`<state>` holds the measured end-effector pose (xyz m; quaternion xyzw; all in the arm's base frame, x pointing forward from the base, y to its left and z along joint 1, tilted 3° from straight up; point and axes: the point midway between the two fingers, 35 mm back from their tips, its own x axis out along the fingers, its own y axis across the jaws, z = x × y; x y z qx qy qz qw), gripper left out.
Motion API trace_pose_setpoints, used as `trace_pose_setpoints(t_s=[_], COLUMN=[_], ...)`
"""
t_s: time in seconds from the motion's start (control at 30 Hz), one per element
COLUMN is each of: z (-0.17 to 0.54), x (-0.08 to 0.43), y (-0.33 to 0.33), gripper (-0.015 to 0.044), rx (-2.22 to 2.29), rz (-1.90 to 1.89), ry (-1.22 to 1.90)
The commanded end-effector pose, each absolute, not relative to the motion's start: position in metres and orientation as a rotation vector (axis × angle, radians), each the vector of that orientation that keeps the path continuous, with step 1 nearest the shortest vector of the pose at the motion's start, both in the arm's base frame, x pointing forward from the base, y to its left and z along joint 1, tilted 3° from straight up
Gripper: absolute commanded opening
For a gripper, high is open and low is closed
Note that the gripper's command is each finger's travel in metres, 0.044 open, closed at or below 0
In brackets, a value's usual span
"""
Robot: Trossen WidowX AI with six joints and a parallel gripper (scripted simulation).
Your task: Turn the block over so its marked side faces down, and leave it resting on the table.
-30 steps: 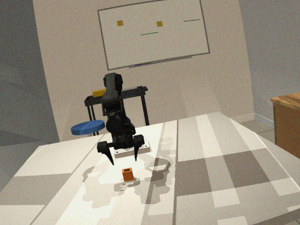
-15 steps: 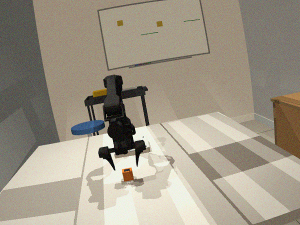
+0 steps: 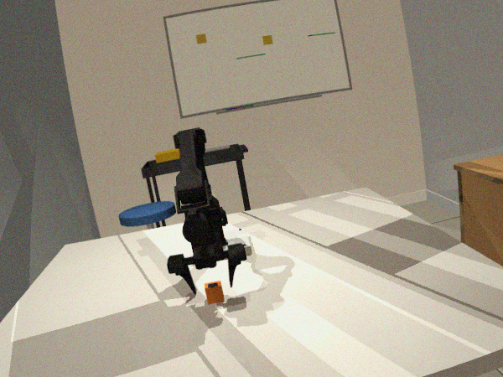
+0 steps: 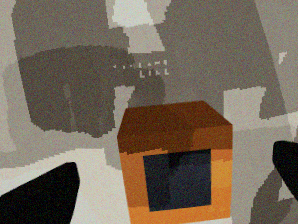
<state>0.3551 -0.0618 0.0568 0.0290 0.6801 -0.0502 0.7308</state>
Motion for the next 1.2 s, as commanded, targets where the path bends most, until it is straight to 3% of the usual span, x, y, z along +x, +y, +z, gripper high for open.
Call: trace_pose_setpoints(t_s=[0.0, 0.23, 0.8, 0.9, 1.17], z=[0.054, 0.054, 0.054, 0.062, 0.083], x=[0.354, 0.354, 0.354, 0.354, 0.352], y=[-0.061, -0.061, -0.061, -0.061, -0.060], gripper=[0.0361, 0.0177, 0.0064, 0.0000, 0.0000], rx=[0.065, 0.065, 0.065, 0.065, 0.065], rz=[-0.104, -0.104, -0.104, -0.104, -0.104], ry=[1.500, 1.500, 1.500, 1.500, 1.497])
